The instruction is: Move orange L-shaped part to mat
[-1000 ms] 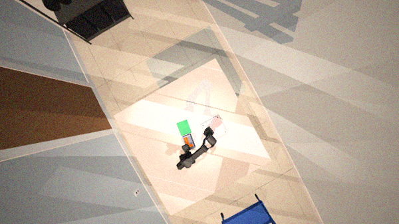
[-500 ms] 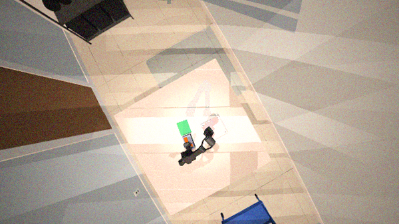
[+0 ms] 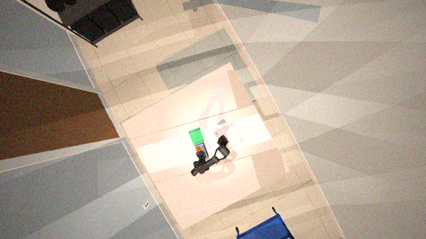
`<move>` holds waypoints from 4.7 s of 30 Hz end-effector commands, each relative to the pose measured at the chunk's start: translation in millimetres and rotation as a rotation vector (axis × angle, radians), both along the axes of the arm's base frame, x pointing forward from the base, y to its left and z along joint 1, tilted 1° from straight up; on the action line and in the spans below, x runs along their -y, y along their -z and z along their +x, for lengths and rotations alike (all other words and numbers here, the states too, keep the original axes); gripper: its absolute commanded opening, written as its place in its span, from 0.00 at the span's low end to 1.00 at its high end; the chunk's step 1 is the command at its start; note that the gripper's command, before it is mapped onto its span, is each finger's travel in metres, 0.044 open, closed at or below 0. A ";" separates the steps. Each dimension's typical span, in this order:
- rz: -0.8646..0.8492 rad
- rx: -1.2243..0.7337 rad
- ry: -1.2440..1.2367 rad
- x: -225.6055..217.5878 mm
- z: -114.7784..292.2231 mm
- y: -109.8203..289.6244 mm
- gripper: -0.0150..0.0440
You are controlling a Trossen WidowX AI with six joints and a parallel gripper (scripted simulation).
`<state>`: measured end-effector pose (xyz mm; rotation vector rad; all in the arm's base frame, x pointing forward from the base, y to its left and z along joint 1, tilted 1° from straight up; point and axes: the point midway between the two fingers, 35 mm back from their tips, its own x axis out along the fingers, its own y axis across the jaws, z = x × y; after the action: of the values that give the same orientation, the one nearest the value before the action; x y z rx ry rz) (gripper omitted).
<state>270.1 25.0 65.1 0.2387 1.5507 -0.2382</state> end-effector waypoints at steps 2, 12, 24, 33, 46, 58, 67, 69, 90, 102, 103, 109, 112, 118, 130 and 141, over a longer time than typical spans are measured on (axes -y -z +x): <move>0.003 -0.001 0.003 -0.6 -0.4 8.8 0.56; 0.003 -0.001 0.003 -0.6 -1.0 22.7 0.56; 0.004 0.002 -0.001 -0.9 0.0 21.2 0.56; 0.004 -0.001 0.003 -12.1 2.6 9.1 0.56; 0.003 -0.001 0.003 -0.3 -1.5 -87.5 0.56; 0.006 0.014 0.006 -1.9 0.8 -84.3 0.56; 0.006 0.014 0.006 -1.9 0.8 -84.3 0.56; 0.006 0.014 0.006 -1.9 0.8 -84.3 0.56; -0.011 0.000 -1.189 57.7 -8.3 -86.7 0.73; -0.012 -0.006 -1.567 75.5 -13.9 -87.4 0.73; -0.012 -0.006 -1.567 75.5 -13.9 -87.4 0.73; -0.012 -0.006 -1.567 75.5 -13.9 -87.4 0.73; -0.012 -0.006 -1.567 75.6 -13.8 -84.6 0.73; -0.012 -0.006 -1.567 75.7 -13.6 -60.6 0.73; -0.012 -0.006 -1.567 75.9 -12.9 -44.6 0.73; -0.012 -0.006 -1.567 76.0 -12.6 -26.7 0.73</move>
<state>257.9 -50.3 97.2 -0.9798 1.3356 0.9734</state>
